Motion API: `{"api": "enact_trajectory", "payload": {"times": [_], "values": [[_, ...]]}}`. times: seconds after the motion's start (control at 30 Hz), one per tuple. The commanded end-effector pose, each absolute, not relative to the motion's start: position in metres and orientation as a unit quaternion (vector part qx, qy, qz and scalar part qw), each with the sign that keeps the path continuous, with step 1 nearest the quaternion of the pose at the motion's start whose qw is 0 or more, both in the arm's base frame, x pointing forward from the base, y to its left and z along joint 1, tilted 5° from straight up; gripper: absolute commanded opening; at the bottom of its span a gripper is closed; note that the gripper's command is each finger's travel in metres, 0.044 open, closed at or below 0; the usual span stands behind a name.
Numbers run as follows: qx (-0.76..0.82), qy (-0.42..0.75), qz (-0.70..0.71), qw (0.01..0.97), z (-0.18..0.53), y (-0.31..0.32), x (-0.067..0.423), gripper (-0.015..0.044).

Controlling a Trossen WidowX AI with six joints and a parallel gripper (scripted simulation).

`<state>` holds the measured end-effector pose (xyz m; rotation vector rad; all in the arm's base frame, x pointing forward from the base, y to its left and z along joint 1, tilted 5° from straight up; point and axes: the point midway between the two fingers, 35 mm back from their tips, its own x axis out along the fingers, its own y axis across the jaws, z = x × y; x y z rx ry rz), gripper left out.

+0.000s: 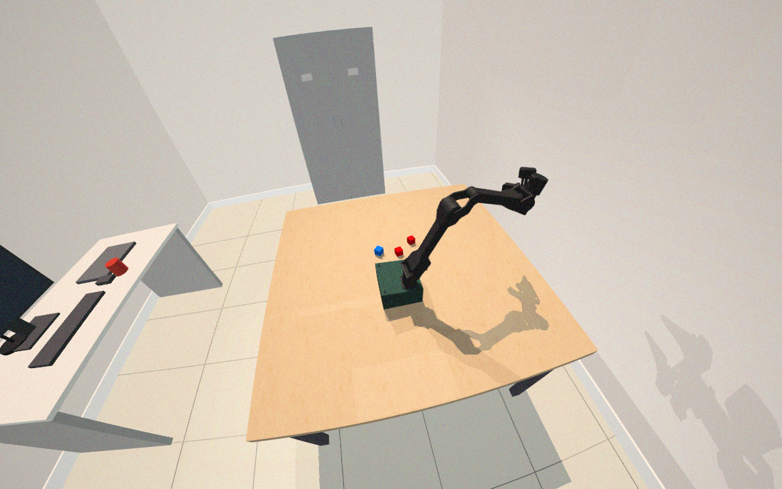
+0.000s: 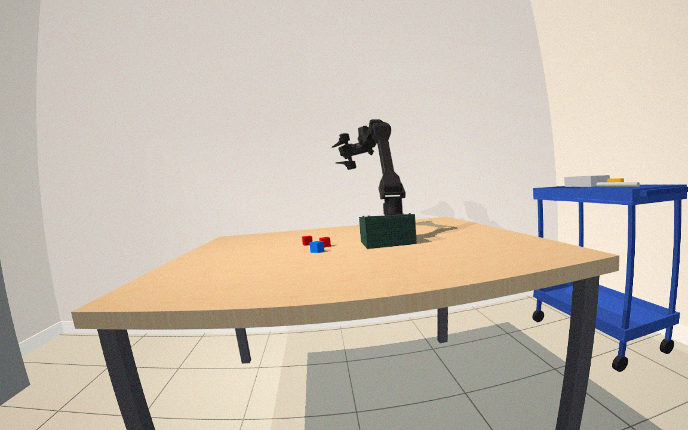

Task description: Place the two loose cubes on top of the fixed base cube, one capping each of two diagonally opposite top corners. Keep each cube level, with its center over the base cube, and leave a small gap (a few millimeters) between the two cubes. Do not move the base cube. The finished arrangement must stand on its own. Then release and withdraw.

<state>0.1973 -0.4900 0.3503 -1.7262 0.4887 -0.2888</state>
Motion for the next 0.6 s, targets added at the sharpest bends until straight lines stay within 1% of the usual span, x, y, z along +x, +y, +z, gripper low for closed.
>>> {"api": "enact_trajectory", "payload": {"times": [0.0,0.13,0.37,0.57], "values": [[-0.747,0.212,-0.125,0.617,0.350,-0.490,0.198,0.0374],[-0.702,0.209,-0.121,0.670,0.338,-0.477,0.220,0.0269],[-0.518,0.211,-0.097,0.823,0.296,-0.427,0.287,0.0265],[-0.337,0.233,-0.072,0.909,0.259,-0.377,0.334,0.0265]]}}
